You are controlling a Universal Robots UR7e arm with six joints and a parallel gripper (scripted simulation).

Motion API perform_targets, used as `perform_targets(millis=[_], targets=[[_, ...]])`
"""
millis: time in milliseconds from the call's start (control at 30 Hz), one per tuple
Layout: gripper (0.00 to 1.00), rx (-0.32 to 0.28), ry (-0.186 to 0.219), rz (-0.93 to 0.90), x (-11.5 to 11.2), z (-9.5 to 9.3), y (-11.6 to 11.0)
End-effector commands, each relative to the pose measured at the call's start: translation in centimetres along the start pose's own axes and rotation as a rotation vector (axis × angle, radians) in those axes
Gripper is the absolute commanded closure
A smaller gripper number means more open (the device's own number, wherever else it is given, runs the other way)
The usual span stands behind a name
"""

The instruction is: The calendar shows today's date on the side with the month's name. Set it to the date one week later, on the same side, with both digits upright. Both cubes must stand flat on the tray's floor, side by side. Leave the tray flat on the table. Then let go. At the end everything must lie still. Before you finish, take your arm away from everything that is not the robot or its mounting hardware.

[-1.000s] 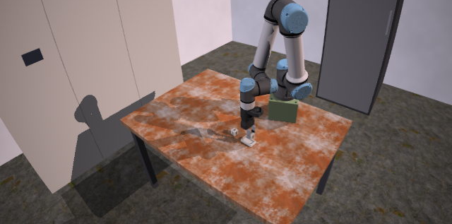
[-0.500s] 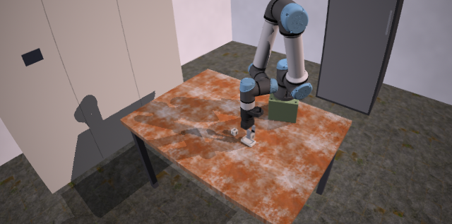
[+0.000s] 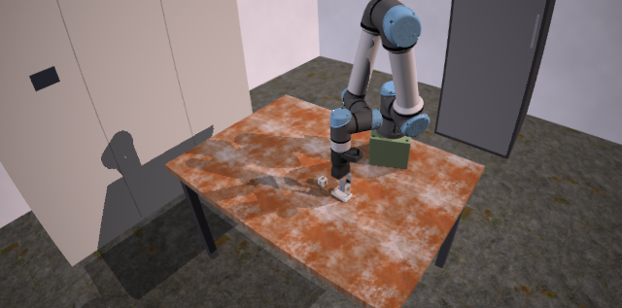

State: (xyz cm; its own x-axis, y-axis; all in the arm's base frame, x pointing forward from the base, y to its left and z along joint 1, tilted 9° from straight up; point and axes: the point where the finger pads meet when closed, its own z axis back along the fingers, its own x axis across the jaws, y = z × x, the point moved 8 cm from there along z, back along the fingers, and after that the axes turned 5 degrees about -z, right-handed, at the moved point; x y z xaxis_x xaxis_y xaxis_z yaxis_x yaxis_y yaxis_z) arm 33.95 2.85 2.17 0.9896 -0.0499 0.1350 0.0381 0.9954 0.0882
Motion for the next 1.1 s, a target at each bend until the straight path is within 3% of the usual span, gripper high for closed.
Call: perform_targets(millis=[0, 1067], targets=[[0.40, 0.000, -0.001, 0.000, 0.0, -0.4, 0.0], [0.40, 0.000, -0.001, 0.000, 0.0, -2.0, 0.0]])
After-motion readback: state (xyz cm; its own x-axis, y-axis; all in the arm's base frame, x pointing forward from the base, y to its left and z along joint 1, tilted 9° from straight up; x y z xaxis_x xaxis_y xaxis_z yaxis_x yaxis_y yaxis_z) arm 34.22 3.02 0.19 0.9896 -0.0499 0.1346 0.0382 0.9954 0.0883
